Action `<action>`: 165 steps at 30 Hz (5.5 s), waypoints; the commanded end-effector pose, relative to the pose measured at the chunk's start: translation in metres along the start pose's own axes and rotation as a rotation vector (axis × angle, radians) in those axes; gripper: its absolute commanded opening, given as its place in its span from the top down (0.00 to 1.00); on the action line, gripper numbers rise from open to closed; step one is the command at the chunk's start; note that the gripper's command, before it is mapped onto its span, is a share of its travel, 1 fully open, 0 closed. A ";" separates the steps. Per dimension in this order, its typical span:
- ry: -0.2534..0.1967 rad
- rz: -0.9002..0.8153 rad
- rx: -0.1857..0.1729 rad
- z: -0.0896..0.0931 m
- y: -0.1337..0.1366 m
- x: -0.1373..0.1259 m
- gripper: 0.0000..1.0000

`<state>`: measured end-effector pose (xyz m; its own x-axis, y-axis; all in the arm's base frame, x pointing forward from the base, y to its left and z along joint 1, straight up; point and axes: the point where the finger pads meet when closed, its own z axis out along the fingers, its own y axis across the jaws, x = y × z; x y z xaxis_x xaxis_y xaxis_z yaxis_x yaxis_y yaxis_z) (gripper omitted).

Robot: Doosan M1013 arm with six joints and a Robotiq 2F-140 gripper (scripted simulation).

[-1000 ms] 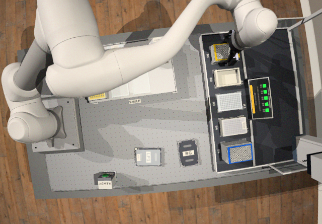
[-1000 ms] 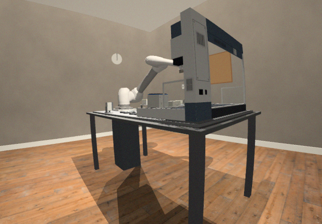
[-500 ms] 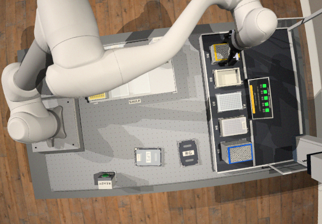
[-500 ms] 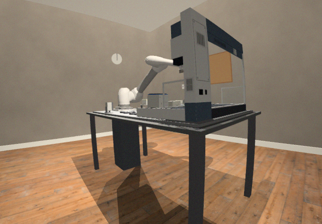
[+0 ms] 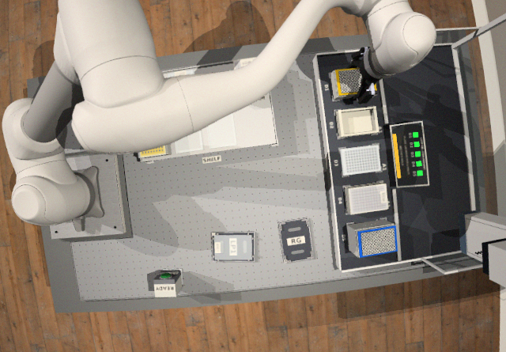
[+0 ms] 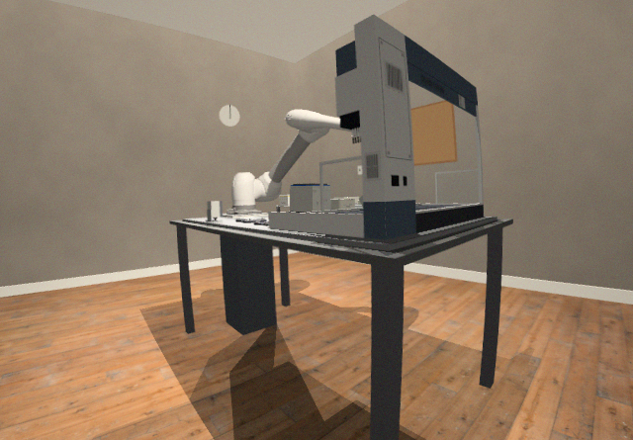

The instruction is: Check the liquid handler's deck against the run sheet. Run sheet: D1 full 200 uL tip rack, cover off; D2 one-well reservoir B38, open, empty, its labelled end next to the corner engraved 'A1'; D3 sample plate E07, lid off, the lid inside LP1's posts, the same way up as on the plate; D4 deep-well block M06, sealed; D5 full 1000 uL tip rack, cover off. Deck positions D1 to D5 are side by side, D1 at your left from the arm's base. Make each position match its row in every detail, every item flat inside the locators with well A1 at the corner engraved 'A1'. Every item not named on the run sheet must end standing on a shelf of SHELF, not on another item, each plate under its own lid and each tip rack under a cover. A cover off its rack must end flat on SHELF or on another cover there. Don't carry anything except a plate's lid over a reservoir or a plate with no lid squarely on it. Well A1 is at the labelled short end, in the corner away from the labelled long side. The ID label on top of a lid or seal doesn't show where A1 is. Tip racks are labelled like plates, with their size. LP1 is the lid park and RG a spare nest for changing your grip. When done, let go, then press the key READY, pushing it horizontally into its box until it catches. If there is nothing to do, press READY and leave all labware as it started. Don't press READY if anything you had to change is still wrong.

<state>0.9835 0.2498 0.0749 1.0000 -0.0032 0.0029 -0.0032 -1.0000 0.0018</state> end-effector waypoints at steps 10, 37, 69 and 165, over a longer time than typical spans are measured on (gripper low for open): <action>0.002 0.000 0.001 -0.008 0.000 0.000 0.34; 0.002 0.000 0.001 -0.050 0.000 0.000 0.34; 0.002 0.000 0.001 -0.097 0.000 0.000 0.34; 0.002 0.000 0.001 -0.230 0.000 -0.044 0.34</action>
<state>0.9478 0.2506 0.3015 1.0000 -0.0031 0.0016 -0.0031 -1.0000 0.0021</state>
